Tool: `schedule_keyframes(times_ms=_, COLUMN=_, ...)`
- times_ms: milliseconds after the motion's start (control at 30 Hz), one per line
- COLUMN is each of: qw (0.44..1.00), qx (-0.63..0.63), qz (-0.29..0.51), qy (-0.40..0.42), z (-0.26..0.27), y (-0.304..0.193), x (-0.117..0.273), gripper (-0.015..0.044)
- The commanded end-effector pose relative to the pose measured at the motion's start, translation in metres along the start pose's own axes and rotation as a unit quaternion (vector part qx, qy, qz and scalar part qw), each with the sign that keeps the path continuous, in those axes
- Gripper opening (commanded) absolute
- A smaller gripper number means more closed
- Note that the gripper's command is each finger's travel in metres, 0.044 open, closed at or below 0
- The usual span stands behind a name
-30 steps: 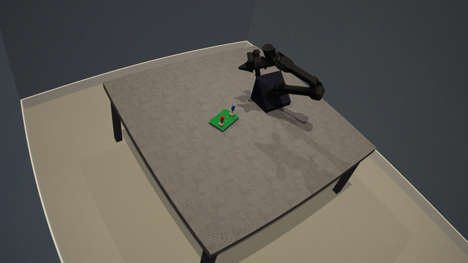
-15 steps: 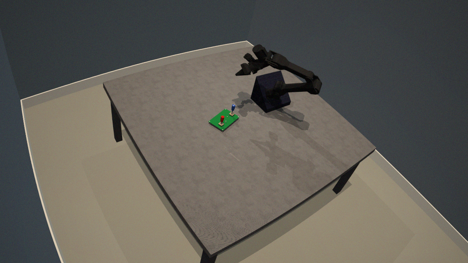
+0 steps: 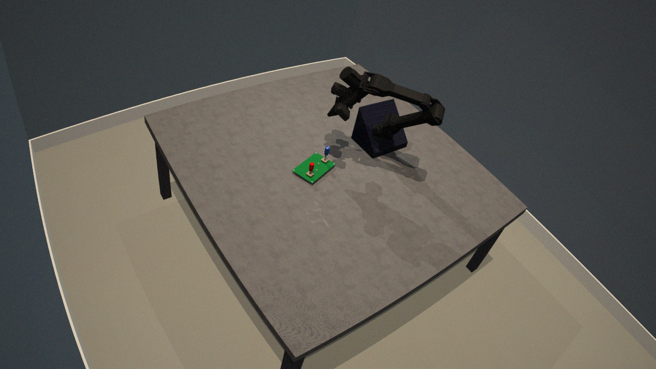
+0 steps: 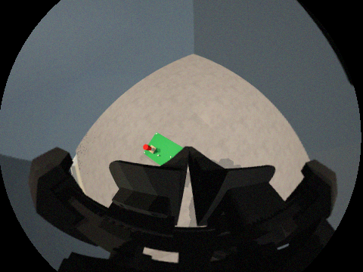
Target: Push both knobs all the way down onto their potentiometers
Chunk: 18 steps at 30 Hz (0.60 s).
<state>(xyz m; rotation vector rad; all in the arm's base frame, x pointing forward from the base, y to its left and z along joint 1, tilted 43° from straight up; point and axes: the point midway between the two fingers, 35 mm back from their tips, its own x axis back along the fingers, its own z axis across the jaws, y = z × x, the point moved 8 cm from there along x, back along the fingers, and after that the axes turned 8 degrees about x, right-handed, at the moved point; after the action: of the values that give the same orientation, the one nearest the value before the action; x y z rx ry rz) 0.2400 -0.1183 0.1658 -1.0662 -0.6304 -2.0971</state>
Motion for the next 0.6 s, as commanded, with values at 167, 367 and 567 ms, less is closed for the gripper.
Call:
schedule_keyframes(times_ms=167, qw=0.99, qx=0.128, qz=0.065, qy=0.011, z=0.009, y=0.003, x=-0.017, gripper=0.0)
schedule_keyframes(times_ms=367, qw=0.97, qx=0.217, qz=0.109, qy=0.028, z=0.015, y=0.003, x=-0.028, gripper=0.0)
schedule_keyframes(times_ms=567, qw=0.94, qx=0.301, qz=0.15, qy=0.051, z=0.022, y=0.004, x=-0.04, gripper=0.0)
